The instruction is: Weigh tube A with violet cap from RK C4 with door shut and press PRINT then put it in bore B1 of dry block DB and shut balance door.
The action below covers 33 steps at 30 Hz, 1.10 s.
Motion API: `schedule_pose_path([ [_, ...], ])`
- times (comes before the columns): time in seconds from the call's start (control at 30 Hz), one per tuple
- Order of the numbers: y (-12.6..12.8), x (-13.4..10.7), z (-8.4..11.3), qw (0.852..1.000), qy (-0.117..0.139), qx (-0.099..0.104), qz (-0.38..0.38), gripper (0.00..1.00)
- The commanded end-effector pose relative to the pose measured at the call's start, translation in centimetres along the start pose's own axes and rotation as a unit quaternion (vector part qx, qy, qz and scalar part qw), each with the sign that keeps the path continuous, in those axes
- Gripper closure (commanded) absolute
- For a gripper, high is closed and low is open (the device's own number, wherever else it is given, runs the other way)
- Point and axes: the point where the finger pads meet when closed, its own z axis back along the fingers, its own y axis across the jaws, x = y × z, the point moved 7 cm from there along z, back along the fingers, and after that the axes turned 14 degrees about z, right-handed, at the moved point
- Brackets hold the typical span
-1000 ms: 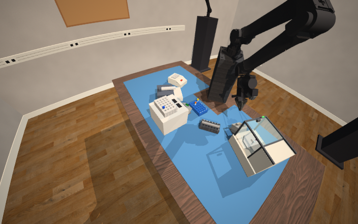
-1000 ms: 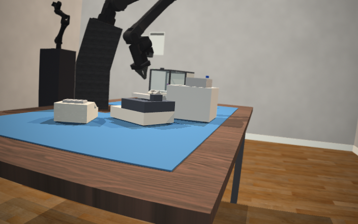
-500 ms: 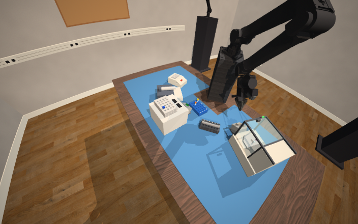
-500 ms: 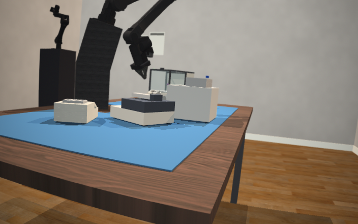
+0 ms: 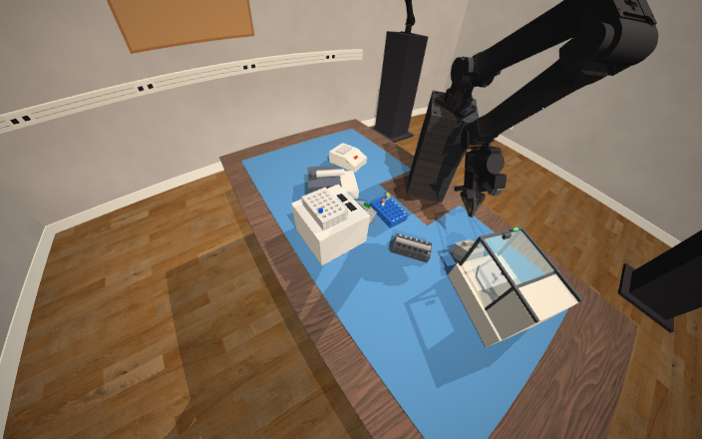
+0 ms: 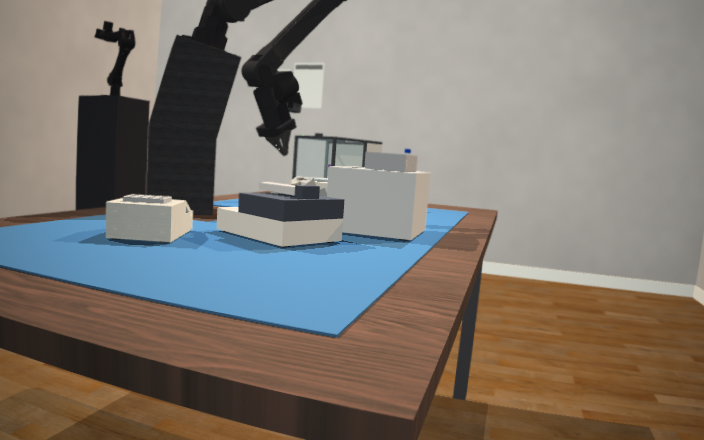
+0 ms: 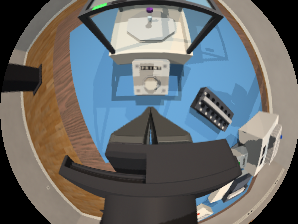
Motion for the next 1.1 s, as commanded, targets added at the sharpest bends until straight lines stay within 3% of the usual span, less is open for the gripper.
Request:
schedule_pose_path([
  [0.0,0.1,-0.3,0.7,1.000,0.004,0.002,0.002,1.00],
  [0.27,0.1,-0.3,0.7,1.000,0.004,0.002,0.002,1.00],
  [0.3,0.3,-0.2,1.5,1.000,0.006,0.004,0.000,0.70],
  [1.07,0.0,1.3,4.3,1.000,0.009,0.006,-0.002,0.70],
])
